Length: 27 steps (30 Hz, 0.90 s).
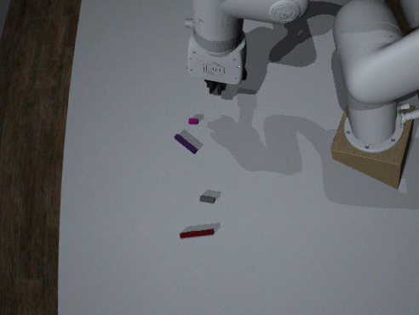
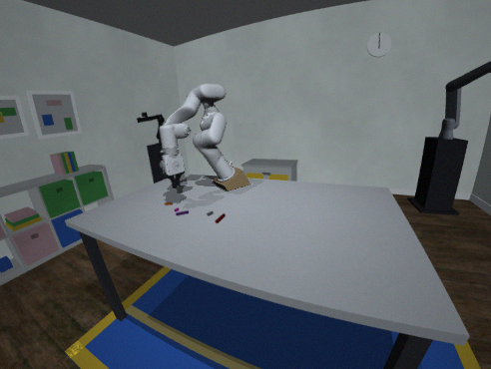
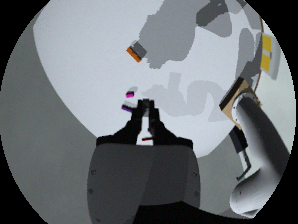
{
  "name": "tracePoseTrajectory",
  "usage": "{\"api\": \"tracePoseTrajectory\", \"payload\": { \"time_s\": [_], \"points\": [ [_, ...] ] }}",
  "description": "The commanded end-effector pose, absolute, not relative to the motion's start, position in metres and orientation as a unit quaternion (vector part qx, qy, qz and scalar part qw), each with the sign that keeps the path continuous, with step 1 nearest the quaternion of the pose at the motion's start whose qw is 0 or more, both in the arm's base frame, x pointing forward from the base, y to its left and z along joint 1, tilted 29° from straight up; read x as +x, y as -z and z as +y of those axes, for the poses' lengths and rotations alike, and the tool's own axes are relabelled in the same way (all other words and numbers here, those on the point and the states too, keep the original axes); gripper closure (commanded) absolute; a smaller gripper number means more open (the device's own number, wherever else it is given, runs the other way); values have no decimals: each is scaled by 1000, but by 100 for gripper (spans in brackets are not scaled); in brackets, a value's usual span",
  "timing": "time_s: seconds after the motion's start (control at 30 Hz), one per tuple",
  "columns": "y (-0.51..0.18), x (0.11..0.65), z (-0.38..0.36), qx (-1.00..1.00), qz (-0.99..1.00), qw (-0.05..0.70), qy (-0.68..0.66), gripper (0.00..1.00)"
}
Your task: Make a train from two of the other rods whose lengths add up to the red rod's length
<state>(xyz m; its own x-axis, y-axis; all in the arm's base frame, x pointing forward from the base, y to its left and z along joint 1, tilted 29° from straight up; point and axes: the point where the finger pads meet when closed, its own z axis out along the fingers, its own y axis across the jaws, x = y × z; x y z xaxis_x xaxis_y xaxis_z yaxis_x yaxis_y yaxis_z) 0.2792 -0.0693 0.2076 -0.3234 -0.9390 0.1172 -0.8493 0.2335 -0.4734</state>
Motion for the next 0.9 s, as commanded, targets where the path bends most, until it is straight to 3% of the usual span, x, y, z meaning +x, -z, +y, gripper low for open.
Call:
{"api": "tracePoseTrajectory", "payload": {
  "time_s": [0.0,0.87],
  "points": [
    [-208,280,-70,-573,779,97,234,96],
    [-138,314,-91,-573,779,97,234,96]
  ]
}}
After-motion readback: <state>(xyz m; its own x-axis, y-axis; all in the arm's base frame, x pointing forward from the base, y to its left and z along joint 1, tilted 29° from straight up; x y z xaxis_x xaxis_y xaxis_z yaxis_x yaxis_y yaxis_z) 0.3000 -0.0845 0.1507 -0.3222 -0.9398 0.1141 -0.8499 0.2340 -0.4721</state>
